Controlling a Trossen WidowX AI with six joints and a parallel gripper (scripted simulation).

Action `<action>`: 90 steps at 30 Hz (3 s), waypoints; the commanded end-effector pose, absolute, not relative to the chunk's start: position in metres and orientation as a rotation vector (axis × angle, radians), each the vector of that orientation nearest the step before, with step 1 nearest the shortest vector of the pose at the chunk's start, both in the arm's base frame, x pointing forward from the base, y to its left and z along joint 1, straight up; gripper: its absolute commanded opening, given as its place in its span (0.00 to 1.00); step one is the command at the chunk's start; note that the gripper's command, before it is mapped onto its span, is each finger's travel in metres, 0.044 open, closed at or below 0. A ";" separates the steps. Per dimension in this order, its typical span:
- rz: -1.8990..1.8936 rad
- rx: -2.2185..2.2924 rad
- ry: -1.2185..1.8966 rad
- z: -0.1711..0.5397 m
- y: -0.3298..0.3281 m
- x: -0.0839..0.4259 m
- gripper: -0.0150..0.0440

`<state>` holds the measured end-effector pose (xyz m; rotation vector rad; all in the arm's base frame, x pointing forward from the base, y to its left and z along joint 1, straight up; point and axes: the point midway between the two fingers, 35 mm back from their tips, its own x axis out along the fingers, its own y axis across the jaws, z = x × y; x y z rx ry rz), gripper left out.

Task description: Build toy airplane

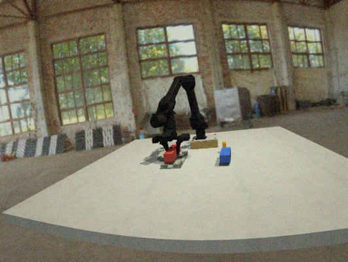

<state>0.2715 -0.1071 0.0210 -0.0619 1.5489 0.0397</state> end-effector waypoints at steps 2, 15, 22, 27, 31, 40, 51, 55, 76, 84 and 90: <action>0.040 -0.062 1.549 0.021 -0.107 0.272 0.56; 0.040 -0.062 1.549 0.021 -0.107 0.272 0.53; 0.040 -0.062 1.549 0.021 -0.107 0.272 0.84; 0.040 -0.062 1.549 0.021 -0.107 0.272 1.00; 0.040 -0.062 1.549 0.021 -0.107 0.272 1.00; 0.044 -0.066 1.549 0.100 -0.108 0.274 1.00; 0.008 -0.030 1.549 0.125 -0.108 0.274 1.00; -0.028 0.007 1.549 0.122 -0.108 0.275 1.00; -0.008 0.026 1.545 0.109 0.151 0.325 1.00; -0.008 0.027 1.545 0.108 0.164 0.322 1.00; -0.008 0.027 1.546 0.073 0.164 0.323 1.00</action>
